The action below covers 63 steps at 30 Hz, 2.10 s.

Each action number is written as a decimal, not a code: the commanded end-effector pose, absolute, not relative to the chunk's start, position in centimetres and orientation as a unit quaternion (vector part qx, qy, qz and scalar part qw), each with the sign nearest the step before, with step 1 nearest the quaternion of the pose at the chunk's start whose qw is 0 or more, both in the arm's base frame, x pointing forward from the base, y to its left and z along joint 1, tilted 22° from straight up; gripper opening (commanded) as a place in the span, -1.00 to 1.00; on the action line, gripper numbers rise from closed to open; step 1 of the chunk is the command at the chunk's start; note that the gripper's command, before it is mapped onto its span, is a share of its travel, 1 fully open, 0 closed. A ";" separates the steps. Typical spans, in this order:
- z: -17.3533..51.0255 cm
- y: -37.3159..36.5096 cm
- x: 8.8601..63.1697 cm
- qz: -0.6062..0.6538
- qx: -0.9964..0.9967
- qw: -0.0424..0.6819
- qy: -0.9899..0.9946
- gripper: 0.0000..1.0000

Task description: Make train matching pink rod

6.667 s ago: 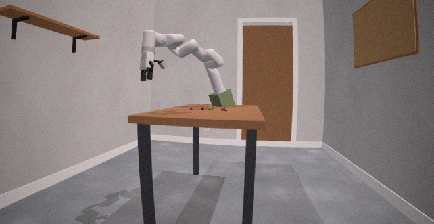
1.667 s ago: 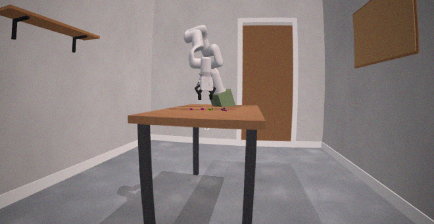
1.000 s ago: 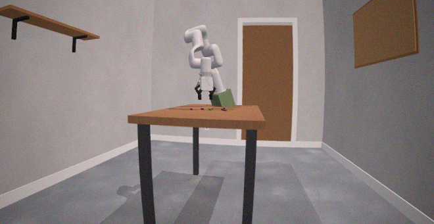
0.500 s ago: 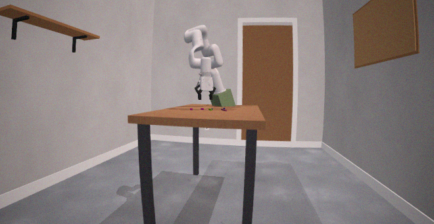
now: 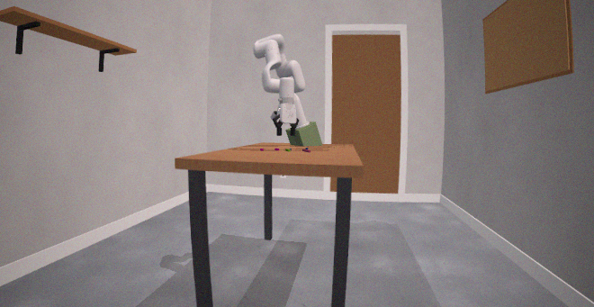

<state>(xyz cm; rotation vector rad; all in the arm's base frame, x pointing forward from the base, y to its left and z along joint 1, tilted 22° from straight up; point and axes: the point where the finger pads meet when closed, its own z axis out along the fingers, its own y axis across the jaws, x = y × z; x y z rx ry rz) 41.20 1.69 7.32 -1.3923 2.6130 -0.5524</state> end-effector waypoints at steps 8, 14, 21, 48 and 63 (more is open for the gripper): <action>7.0 7.7 39.1 -0.189 -0.613 0.030 0.766 1.00; 6.9 9.4 38.2 -0.191 -0.656 0.019 0.729 1.00; 6.7 11.5 36.9 -0.194 -0.710 0.004 0.677 1.00; 6.7 11.5 36.9 -0.194 -0.710 0.004 0.677 1.00; 6.7 11.5 36.9 -0.194 -0.710 0.004 0.677 1.00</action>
